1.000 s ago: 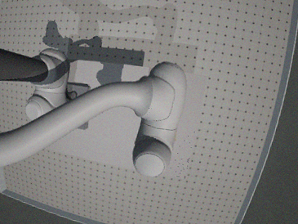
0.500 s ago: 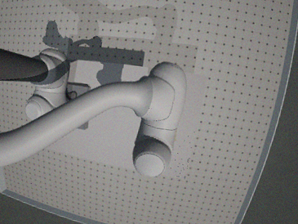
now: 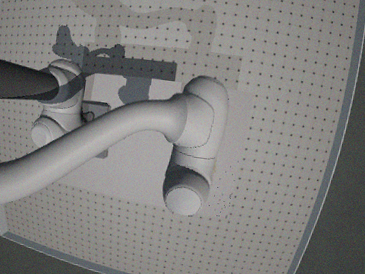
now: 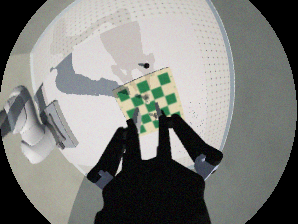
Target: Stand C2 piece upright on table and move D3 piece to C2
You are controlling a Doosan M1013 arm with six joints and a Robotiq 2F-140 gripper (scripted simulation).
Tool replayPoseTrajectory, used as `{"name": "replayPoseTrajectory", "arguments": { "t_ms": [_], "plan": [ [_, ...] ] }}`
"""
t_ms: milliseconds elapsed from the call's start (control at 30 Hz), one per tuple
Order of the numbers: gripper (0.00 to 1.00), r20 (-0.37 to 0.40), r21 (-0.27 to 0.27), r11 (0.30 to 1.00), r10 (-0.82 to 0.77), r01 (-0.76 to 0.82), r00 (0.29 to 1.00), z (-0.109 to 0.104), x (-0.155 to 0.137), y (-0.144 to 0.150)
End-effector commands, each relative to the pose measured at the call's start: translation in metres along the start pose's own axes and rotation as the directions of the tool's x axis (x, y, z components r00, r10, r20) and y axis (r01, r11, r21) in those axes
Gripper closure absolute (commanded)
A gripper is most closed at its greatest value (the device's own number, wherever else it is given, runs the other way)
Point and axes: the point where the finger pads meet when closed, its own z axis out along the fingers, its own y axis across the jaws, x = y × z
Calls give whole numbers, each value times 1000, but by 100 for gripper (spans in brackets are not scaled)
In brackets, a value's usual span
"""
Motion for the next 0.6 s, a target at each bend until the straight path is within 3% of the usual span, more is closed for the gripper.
{"name": "replayPoseTrajectory", "arguments": {
  "t_ms": [0, 567],
  "plan": [
    [75, 0, 0, 1000, 0, 0, 1000, 2, 0, 0],
    [75, 0, 0, 1000, 0, 0, 1000, 21, 0, 0]
  ]
}}
